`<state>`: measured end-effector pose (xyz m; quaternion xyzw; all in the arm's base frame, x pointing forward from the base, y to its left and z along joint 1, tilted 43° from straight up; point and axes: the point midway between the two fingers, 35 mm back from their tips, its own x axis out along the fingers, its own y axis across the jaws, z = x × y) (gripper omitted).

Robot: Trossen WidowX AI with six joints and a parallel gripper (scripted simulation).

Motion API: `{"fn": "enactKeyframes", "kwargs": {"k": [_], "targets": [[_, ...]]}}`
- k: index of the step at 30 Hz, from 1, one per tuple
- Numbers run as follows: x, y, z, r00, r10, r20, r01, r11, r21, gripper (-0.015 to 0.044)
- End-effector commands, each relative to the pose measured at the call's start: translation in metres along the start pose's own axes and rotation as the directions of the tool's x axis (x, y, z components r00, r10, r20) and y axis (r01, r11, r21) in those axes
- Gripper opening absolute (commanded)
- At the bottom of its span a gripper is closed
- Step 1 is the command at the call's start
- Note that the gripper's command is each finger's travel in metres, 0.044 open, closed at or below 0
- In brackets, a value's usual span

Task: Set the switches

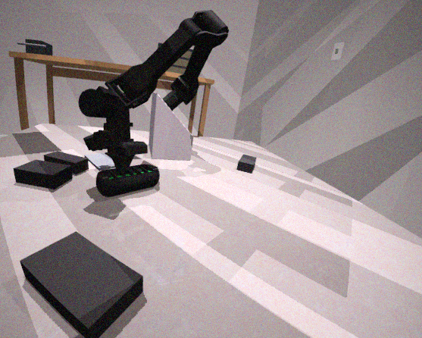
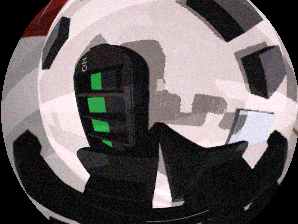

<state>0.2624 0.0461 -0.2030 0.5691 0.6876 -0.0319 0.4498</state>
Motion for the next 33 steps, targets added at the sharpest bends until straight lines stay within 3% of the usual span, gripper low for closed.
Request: {"fn": "enactKeyframes", "kwargs": {"k": [1,29,33], "targets": [[0.0,0.003,0.0,1.0,0.006,-0.002,-0.006,1.0,0.002,0.0],[0.006,0.032,0.0,1.0,0.007,-0.003,-0.007,1.0,0.002,0.0],[-0.029,0.013,0.001,1.0,-0.001,0.003,0.001,1.0,0.008,0.0]]}}
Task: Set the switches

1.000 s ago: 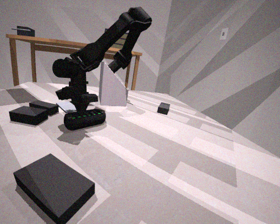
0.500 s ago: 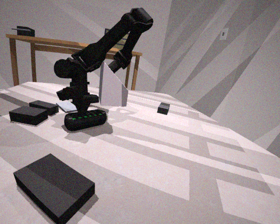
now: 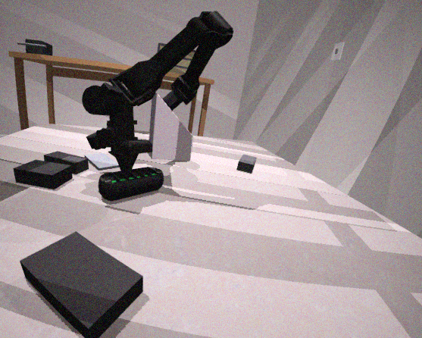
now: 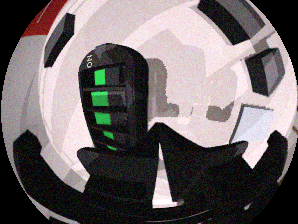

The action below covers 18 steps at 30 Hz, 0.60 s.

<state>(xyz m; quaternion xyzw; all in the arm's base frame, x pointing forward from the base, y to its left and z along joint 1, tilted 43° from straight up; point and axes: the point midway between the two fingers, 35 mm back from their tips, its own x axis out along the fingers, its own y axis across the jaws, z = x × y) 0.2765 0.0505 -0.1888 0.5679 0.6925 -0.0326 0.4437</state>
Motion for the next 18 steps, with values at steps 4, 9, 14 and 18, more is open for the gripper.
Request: {"fn": "enactKeyframes", "kwargs": {"k": [4,9,14,18], "targets": [[-0.043,-0.012,0.003,1.0,0.014,0.012,-0.014,1.0,-0.005,0.0],[-0.041,-0.002,0.003,1.0,0.015,0.011,-0.015,1.0,-0.005,0.0],[-0.038,0.009,0.002,1.0,0.004,0.009,-0.004,1.0,-0.004,0.0],[-0.038,0.009,0.002,1.0,-0.001,0.007,0.001,1.0,-0.009,0.0]]}}
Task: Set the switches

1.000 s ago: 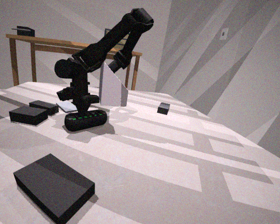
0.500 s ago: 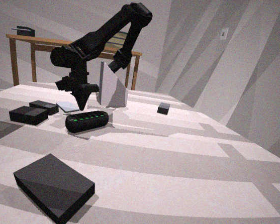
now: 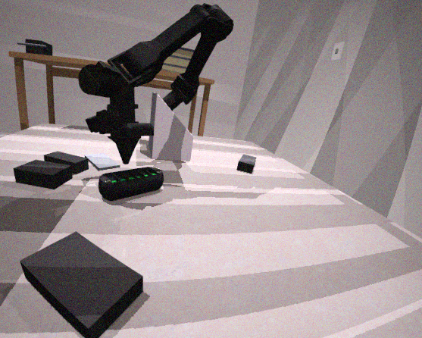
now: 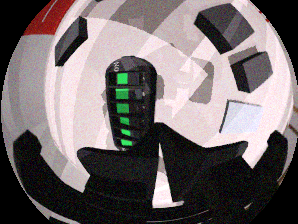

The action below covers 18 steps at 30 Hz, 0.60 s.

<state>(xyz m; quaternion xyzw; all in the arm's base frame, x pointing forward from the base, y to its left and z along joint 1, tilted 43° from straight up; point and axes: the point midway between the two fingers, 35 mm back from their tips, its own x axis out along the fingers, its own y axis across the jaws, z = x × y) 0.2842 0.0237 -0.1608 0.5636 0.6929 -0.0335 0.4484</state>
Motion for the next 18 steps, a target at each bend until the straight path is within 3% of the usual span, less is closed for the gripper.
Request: {"fn": "enactKeyframes", "kwargs": {"k": [1,6,11,18], "targets": [[0.0,0.0,0.0,1.0,0.006,0.0,-0.006,1.0,-0.001,0.0],[-0.047,0.009,0.001,1.0,0.0,0.004,0.0,1.0,-0.002,0.0131],[-0.05,0.01,0.001,1.0,-0.001,0.005,0.001,1.0,-0.003,0.0263],[-0.05,0.01,0.001,1.0,-0.001,0.005,0.001,1.0,-0.003,0.0079]]}}
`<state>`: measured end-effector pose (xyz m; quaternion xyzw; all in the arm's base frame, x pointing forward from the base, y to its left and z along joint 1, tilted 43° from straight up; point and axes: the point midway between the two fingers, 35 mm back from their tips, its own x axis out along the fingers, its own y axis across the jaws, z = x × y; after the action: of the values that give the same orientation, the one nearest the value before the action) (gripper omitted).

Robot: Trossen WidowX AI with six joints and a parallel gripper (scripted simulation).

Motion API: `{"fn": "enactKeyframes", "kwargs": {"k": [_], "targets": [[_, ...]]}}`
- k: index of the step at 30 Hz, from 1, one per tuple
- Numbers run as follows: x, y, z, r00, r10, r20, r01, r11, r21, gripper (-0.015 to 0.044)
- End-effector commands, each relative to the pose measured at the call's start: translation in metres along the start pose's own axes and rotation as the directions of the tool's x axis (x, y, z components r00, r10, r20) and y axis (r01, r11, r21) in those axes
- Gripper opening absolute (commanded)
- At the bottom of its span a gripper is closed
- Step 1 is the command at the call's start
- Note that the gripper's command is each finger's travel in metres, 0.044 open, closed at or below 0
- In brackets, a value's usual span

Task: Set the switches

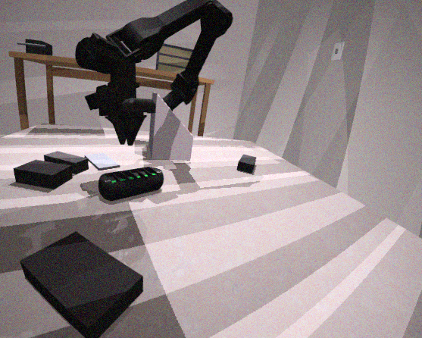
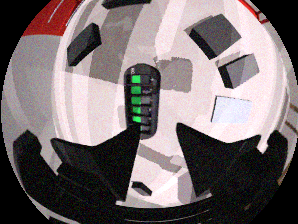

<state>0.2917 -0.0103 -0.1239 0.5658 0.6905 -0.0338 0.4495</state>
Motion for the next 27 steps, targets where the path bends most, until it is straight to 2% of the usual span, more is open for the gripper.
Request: {"fn": "enactKeyframes", "kwargs": {"k": [1,3,12,27], "targets": [[-0.0001,-0.0011,0.0,1.0,-0.006,0.001,0.006,1.0,-0.004,0.0052],[-0.0001,-0.0011,0.0,1.0,-0.006,0.001,0.006,1.0,-0.004,0.0],[-0.0001,-0.0011,0.0,1.0,-0.006,0.001,0.006,1.0,-0.004,0.0],[-0.0001,-0.0001,0.0,1.0,0.0,0.0,0.0,1.0,0.0,0.0394]]}}
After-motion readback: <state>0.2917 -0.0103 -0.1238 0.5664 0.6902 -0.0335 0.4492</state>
